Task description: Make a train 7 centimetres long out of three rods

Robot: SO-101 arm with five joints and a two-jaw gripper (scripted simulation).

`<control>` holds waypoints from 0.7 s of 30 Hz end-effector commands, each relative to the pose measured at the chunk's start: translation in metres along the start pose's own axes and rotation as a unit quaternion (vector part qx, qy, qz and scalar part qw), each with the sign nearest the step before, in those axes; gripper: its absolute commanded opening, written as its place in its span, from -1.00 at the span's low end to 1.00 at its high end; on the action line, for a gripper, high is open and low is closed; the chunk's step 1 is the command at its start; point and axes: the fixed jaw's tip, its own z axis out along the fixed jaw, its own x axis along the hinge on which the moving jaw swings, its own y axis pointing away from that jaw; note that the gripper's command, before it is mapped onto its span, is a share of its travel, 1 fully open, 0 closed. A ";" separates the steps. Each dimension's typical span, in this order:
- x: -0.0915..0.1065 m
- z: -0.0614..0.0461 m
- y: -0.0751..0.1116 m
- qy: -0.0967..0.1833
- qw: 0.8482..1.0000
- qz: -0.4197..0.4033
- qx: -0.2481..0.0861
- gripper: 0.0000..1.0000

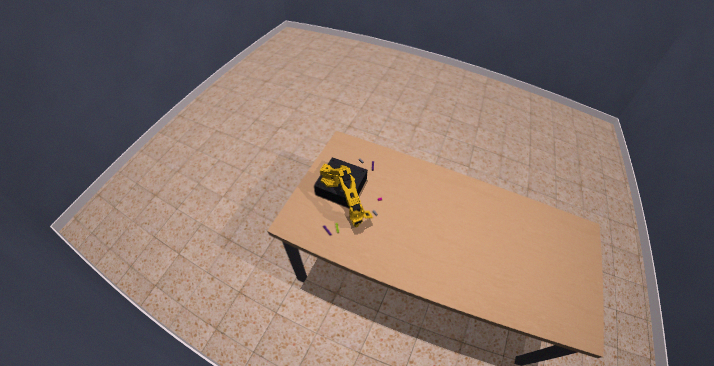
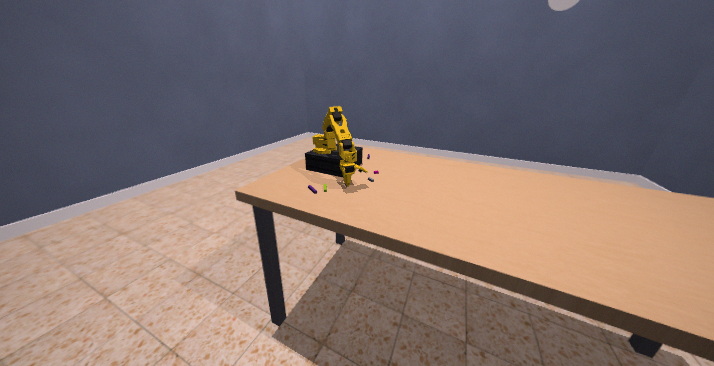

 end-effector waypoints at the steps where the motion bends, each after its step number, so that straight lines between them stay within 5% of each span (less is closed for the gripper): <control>1: 0.002 0.002 0.006 -0.001 1.000 0.000 -0.013 -1.00; 21: 0.002 0.005 0.006 -0.001 1.000 0.000 -0.013 -1.00</control>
